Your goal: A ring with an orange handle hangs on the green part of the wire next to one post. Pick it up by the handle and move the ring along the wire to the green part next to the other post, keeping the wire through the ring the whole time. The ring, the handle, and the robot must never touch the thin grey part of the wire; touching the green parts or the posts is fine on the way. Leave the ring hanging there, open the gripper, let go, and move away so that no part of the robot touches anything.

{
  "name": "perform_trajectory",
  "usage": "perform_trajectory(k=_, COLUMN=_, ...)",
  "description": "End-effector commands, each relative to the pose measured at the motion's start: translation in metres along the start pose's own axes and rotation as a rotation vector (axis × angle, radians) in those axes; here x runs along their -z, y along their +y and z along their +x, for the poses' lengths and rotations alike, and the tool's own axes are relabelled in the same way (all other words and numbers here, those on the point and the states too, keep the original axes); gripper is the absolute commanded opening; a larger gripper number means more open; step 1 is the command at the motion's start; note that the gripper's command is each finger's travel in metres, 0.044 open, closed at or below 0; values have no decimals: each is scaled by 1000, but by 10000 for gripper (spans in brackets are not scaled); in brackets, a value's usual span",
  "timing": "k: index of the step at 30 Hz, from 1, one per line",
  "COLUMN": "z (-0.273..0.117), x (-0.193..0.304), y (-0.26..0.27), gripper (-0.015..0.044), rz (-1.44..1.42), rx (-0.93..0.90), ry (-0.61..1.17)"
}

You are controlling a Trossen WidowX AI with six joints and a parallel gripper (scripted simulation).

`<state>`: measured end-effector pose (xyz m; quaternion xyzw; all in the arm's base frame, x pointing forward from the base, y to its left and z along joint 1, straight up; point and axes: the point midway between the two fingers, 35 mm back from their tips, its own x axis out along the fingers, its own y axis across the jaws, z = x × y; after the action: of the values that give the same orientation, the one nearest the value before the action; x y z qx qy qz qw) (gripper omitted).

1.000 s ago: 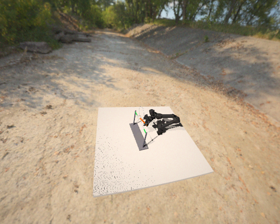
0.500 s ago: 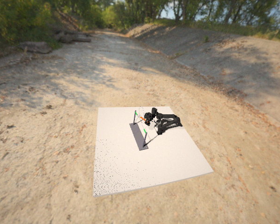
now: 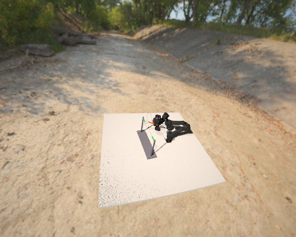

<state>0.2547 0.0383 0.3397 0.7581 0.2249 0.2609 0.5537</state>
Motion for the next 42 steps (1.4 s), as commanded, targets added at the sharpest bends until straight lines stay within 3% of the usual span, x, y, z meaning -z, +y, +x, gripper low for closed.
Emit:
perform_trajectory(k=1, z=1, x=-1, y=15, gripper=-150, rz=86, rx=-47, ry=-7)
perform_trajectory(k=19, z=3, x=-10, y=52, gripper=-150, rz=238, rx=-110, ry=-70)
perform_trajectory(k=42, z=3, x=-10, y=51, gripper=-150, rz=64, rx=29, ry=-77)
